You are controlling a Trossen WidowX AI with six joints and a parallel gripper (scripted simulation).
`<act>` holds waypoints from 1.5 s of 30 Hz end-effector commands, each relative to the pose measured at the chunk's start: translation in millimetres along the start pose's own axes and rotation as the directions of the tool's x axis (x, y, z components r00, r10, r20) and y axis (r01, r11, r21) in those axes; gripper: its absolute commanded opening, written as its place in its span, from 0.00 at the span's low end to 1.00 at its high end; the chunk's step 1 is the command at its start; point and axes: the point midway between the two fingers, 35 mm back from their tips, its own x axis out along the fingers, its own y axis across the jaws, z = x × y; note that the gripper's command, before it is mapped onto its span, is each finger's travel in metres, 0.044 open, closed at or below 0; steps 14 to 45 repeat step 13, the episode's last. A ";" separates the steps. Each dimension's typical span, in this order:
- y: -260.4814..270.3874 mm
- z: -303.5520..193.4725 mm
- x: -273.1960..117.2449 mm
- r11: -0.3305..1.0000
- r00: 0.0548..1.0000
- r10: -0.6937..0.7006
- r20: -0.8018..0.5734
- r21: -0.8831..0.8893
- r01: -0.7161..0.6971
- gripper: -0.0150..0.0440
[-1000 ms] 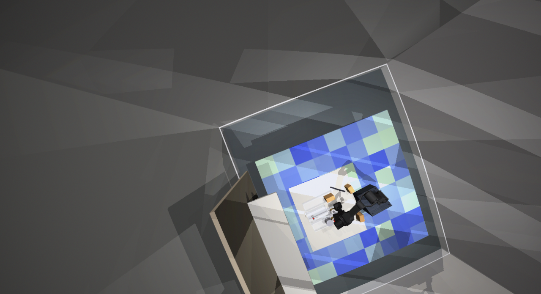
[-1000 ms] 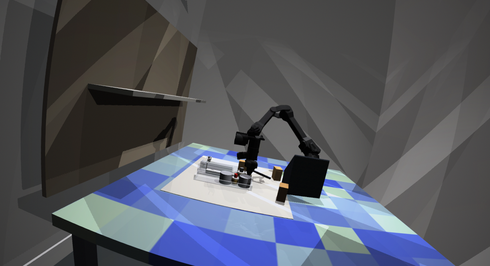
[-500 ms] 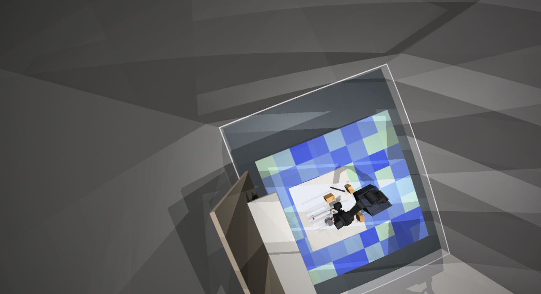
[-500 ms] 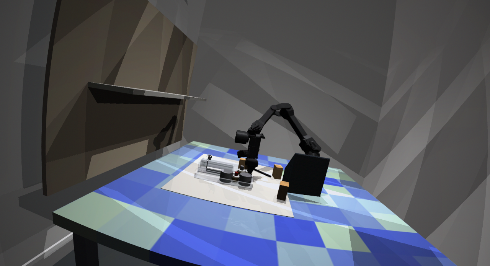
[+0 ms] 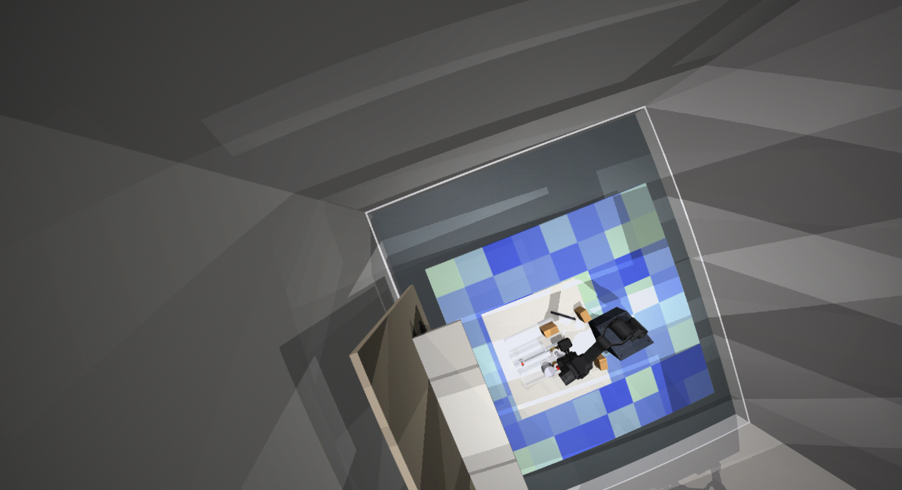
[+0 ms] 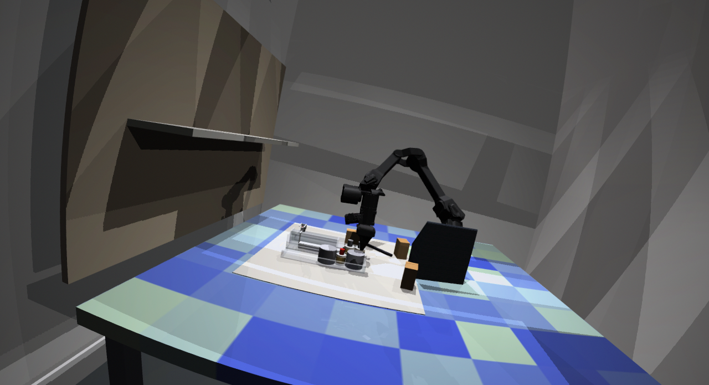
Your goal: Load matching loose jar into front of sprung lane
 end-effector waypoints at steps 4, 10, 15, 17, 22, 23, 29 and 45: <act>-0.6 -2.7 -3.9 1.000 1.000 0.002 0.007 0.011 -0.002 0.74; 0.1 -21.6 -4.3 1.000 1.000 0.002 0.006 0.010 -0.002 0.74; 0.3 -31.8 -4.4 1.000 1.000 0.002 0.006 0.010 -0.002 0.74; 0.3 -31.8 -4.4 1.000 1.000 0.002 0.006 0.010 -0.002 0.74; 0.3 -31.8 -4.4 1.000 1.000 0.002 0.006 0.010 -0.002 0.74; 0.3 -31.8 -4.4 1.000 1.000 0.002 0.006 0.010 -0.002 0.74; 0.3 -31.8 -4.4 1.000 1.000 0.002 0.006 0.010 -0.002 0.74; 0.3 -31.8 -4.4 1.000 1.000 0.002 0.006 0.010 -0.002 0.74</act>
